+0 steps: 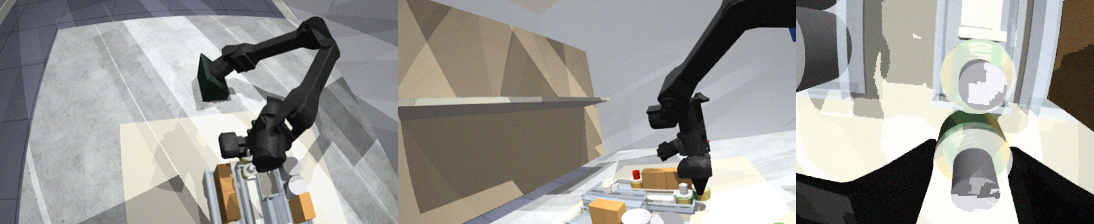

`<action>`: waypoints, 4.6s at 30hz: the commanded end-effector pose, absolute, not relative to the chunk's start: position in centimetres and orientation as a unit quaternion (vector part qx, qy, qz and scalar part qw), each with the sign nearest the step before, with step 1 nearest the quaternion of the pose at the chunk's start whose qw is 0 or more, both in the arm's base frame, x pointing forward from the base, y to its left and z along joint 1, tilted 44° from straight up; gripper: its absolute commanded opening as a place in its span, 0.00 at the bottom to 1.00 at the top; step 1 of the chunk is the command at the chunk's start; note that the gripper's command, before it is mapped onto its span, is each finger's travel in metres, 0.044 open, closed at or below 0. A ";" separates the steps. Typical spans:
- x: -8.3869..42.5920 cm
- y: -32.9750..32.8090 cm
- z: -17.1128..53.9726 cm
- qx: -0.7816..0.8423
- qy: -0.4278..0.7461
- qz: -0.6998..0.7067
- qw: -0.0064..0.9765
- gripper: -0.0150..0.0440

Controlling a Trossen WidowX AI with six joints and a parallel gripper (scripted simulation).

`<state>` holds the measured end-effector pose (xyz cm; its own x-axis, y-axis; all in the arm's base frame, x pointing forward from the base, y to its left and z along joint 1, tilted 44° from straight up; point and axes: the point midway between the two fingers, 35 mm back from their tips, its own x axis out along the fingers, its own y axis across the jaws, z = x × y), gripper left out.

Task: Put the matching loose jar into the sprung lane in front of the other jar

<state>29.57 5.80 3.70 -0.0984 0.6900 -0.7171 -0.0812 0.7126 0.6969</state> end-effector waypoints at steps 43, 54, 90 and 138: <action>31.9 6.1 4.0 0.224 0.670 0.307 0.638 0.25; 32.4 6.1 4.1 0.224 0.669 0.307 0.638 0.25; 33.8 6.2 4.4 0.224 0.669 0.307 0.639 0.25; 34.6 6.3 4.4 0.224 0.669 0.307 0.639 0.25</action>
